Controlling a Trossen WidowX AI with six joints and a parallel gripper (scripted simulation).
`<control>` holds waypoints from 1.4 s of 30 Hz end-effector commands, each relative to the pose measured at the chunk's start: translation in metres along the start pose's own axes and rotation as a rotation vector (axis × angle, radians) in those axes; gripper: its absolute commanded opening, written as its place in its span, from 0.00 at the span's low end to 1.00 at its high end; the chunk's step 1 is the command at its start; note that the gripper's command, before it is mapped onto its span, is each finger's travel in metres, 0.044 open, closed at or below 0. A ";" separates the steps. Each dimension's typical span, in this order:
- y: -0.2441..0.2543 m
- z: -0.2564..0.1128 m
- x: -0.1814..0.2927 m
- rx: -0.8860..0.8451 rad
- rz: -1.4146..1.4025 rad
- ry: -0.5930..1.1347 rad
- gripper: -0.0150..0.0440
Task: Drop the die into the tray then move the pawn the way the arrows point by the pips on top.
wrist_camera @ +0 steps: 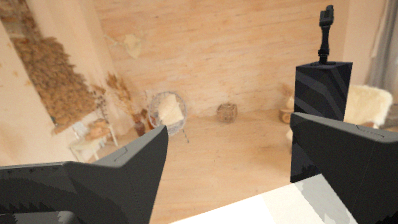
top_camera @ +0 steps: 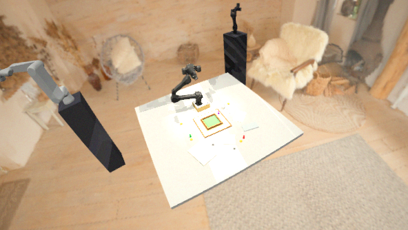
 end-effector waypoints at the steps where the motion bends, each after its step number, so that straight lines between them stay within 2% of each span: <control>1: -0.001 0.000 0.000 0.004 0.004 -0.002 0.89; 5: -0.027 -0.001 -0.001 0.094 0.112 -0.036 0.72; 9: -0.065 -0.005 0.000 0.231 0.256 -0.078 0.72; 14: -0.132 -0.020 0.010 0.493 0.485 -0.122 0.72; 23: -0.230 -0.073 0.073 0.998 0.906 -0.074 0.72; 30: -0.264 -0.124 0.146 1.364 1.224 0.100 0.72; 35: -0.264 -0.163 0.204 1.598 1.461 0.331 0.72; 40: -0.246 -0.195 0.254 1.754 1.672 0.640 0.72; 42: -0.249 -0.201 0.259 1.767 1.695 0.682 0.72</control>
Point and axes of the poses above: the point midway between the two fingers, 35 mm back from their tips, its own z axis out along the fingers, its own y axis across the jaws, x = y × z, the point moved 5 cm from there along -z, back along the fingers, and after that the axes turned 1 degree about -z, right-handed, at the moved point
